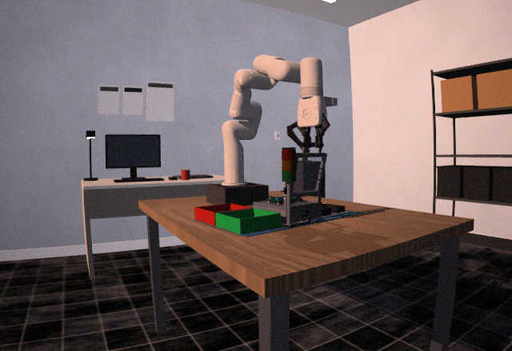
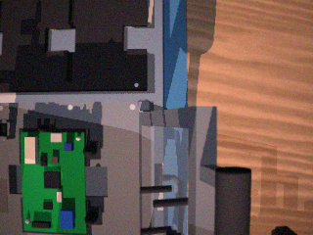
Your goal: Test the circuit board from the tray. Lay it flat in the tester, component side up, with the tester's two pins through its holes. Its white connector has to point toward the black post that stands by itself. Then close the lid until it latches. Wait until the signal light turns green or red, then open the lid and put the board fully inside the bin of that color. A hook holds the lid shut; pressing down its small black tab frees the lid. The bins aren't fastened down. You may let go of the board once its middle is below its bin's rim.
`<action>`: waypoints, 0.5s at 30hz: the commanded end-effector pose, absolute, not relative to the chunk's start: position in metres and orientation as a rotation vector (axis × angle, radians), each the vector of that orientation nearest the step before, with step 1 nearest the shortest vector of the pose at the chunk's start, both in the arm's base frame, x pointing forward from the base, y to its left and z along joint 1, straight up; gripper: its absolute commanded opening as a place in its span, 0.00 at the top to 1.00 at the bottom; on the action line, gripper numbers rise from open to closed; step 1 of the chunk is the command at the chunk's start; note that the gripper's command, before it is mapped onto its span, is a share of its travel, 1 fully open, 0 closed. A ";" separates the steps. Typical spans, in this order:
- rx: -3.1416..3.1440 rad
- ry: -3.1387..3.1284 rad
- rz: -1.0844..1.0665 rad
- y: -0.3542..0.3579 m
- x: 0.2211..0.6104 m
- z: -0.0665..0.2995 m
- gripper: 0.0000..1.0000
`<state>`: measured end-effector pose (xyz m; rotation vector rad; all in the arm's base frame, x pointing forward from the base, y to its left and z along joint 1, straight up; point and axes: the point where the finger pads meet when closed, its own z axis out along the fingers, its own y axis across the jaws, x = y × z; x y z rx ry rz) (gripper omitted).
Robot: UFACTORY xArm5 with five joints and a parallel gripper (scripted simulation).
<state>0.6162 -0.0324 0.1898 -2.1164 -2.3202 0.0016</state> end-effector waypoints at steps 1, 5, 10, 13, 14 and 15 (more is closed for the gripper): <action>-2.119 -2.323 -0.003 -0.032 0.617 0.191 0.48; -2.119 -2.323 -0.003 -0.032 0.617 0.191 0.48; -2.119 -2.323 -0.003 -0.032 0.617 0.191 1.00; -2.119 -2.323 -0.003 -0.032 0.617 0.191 1.00; -2.119 -2.323 -0.003 -0.032 0.617 0.191 1.00; -2.119 -2.323 -0.003 -0.032 0.617 0.191 1.00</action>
